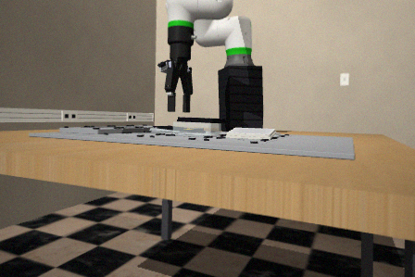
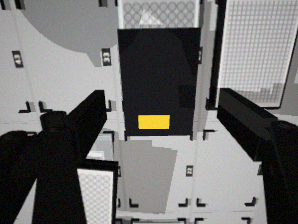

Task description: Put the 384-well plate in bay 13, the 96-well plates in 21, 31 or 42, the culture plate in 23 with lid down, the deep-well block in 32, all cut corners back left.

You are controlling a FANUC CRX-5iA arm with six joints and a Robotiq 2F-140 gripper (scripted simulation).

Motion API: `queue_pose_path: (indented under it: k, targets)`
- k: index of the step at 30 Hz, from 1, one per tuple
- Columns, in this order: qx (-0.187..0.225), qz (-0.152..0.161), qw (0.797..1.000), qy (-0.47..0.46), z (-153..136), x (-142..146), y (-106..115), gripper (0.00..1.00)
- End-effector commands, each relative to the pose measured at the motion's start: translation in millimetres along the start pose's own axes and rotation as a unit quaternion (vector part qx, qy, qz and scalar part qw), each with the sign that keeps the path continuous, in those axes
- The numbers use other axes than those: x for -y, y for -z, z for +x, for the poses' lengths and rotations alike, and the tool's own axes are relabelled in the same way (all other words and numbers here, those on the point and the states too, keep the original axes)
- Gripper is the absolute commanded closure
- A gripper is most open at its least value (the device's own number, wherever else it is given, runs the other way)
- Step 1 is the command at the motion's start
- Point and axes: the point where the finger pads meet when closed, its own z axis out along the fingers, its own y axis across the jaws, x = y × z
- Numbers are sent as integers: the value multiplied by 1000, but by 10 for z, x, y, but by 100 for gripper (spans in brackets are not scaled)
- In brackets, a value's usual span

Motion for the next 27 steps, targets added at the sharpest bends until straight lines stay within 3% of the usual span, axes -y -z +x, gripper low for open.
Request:
queue_pose_path:
  k: [1,27]
  targets:
    - [0,1,1000,0,0,8,-19,30]
    - [0,1,1000,0,0,8,-313,30]
